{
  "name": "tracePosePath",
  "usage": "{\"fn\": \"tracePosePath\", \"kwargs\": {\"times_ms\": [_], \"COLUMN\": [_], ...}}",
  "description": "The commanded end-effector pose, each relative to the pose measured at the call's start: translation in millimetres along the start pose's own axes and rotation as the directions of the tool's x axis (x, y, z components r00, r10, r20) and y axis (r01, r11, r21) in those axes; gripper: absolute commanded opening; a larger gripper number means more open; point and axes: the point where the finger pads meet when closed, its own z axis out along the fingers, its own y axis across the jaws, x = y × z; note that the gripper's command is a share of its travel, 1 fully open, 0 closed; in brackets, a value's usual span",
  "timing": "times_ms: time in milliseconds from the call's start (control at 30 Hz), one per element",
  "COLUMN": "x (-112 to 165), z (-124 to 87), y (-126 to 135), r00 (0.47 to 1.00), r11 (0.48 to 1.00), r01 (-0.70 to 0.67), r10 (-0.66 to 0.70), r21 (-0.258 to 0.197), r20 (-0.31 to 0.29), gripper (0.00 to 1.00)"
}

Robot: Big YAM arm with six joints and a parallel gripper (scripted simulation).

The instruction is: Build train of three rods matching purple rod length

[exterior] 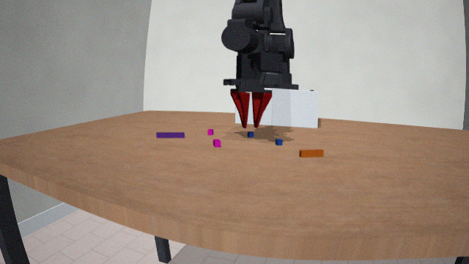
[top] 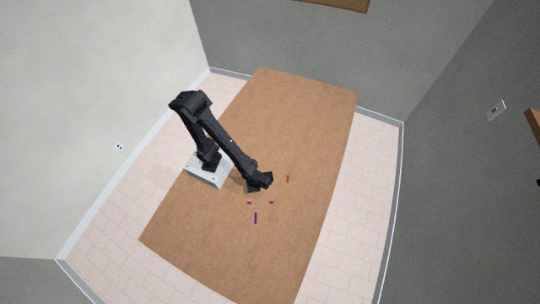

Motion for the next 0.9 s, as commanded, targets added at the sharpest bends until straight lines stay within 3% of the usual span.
{"fn": "tracePosePath", "kwargs": {"times_ms": [0,867], "x": [-8.2,-11.2], "z": [-4.7,-5.1], "y": [-9.9,-12.6], "r00": [0.999,0.999], "r11": [1.000,1.000], "r01": [0.002,0.001], "r10": [-0.003,-0.002], "r21": [0.020,0.021], "r20": [0.032,0.033], "gripper": [0.23,0.23]}}
